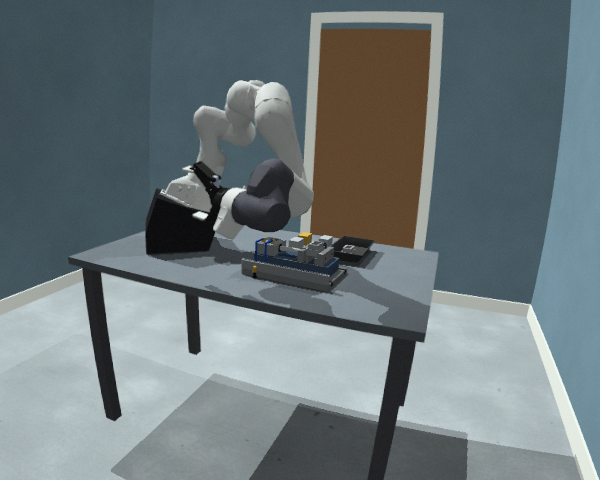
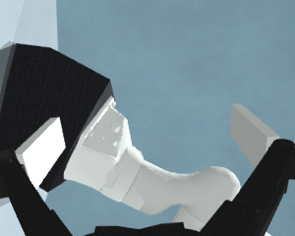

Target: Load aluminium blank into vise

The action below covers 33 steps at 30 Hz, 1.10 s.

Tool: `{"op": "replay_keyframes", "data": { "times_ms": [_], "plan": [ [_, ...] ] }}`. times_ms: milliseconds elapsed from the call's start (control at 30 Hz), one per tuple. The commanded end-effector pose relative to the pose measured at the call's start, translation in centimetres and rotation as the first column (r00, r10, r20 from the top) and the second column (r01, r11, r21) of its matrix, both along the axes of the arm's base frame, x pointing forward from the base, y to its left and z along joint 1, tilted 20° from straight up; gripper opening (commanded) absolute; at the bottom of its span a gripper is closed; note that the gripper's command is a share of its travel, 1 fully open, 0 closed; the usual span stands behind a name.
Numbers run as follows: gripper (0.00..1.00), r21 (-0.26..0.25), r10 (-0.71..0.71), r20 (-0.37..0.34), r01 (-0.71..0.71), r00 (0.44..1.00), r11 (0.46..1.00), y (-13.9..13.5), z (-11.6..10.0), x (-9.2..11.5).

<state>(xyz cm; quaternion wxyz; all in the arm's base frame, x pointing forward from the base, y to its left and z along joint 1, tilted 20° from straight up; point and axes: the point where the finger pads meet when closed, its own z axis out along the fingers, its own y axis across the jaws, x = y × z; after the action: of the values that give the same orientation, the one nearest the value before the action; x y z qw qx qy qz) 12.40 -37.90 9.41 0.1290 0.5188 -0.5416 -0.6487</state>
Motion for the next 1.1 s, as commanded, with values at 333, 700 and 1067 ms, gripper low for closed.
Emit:
{"op": "replay_keyframes", "data": {
  "times_ms": [333, 700, 1067],
  "plan": [
    [1.0, -0.172, -0.046, 0.227, 0.087, 0.973, 0.981, 8.7, 1.5, 5.6],
    [1.0, -0.257, -0.056, 0.454, 0.191, 0.889, 0.947, 17.6, 3.8, 11.0],
    [1.0, -0.317, -0.035, 0.662, 0.321, 0.749, 0.892, 27.1, 6.3, 16.7]
  ]
}}
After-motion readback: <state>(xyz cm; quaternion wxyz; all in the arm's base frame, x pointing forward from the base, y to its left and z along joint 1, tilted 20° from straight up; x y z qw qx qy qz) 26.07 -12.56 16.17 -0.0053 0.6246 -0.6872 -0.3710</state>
